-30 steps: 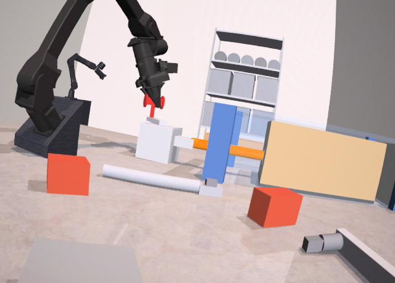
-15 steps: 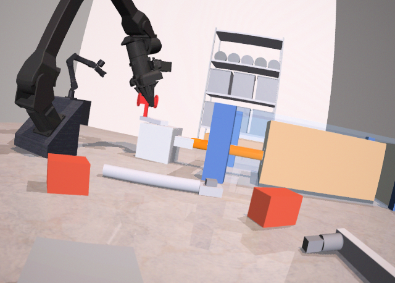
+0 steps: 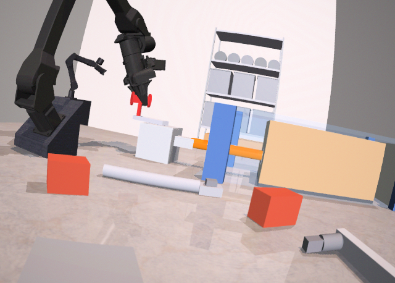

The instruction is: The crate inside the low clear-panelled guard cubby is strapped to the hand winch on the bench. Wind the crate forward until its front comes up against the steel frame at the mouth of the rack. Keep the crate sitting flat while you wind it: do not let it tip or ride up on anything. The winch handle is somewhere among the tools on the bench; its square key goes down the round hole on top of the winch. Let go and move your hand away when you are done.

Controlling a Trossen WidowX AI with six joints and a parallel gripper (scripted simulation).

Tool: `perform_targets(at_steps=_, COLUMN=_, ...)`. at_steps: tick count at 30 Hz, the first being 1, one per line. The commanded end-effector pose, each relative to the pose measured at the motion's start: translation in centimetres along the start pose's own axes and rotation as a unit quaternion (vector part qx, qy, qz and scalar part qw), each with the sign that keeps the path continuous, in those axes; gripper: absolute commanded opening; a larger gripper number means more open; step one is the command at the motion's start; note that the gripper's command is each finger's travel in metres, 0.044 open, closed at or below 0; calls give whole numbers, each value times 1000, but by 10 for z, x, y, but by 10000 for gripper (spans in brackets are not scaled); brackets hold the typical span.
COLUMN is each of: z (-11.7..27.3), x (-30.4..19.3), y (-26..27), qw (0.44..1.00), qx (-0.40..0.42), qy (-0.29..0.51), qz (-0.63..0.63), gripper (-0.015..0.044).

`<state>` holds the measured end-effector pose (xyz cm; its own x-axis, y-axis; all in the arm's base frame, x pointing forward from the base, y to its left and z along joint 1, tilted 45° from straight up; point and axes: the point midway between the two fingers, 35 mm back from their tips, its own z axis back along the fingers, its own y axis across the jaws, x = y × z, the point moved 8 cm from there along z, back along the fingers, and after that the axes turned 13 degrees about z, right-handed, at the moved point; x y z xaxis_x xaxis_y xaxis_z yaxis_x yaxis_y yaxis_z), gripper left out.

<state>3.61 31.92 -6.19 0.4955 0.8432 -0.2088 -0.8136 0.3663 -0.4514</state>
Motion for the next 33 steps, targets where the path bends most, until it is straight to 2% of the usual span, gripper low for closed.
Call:
perform_targets(at_steps=1, z=2, x=-11, y=-3, qw=1000, qx=-3, qy=11, qz=4, gripper=0)
perform_targets(at_steps=33, z=16, x=-49, y=-41, qw=1000, qx=-5, qy=12, qz=5, gripper=0)
